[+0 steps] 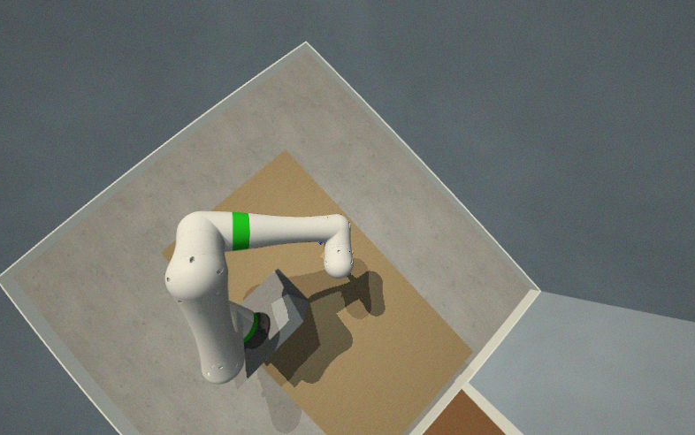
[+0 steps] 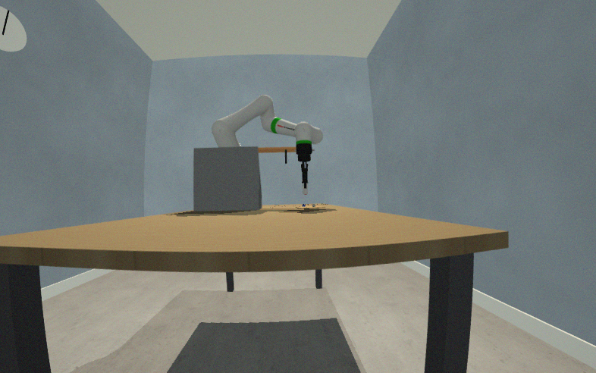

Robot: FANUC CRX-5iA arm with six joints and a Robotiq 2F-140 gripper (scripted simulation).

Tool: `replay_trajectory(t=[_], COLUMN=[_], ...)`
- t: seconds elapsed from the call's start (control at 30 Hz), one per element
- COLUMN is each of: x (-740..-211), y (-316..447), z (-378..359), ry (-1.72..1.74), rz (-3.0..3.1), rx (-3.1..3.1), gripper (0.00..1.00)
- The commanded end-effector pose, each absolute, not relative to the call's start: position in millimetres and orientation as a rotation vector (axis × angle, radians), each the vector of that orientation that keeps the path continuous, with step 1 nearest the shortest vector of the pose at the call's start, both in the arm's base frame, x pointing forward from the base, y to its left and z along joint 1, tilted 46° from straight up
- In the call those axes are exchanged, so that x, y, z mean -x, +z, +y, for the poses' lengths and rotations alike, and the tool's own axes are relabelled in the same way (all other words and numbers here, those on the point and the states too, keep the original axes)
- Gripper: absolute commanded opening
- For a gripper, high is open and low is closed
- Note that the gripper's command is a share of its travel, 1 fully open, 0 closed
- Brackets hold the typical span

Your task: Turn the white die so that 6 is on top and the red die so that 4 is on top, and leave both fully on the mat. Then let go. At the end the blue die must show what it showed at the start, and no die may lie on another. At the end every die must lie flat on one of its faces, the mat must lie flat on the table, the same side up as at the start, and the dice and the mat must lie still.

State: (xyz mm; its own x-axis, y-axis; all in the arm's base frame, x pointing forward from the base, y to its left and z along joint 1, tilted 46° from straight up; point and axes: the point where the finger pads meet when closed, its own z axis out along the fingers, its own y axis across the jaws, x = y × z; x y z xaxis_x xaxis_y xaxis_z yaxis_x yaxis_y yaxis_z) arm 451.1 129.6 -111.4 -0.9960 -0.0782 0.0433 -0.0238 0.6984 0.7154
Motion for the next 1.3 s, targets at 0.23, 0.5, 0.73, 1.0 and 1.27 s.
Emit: replay_trajectory(t=[0.23, 0.5, 0.73, 1.0, 1.27], x=[-447.8, -446.3, -445.9, -445.9, -445.9], y=[-143.4, -155.8, -159.1, -159.1, -159.1], z=[162.2, 174.9, 178.3, 178.3, 178.3], ry=[-1.191, -1.191, -1.191, -1.191, -1.191], rz=[-2.830, -2.830, -2.830, -2.830, -2.830], rx=[-0.085, -0.085, -0.085, -0.085, -0.085], gripper=[0.07, 0.07, 0.07, 0.07, 0.07])
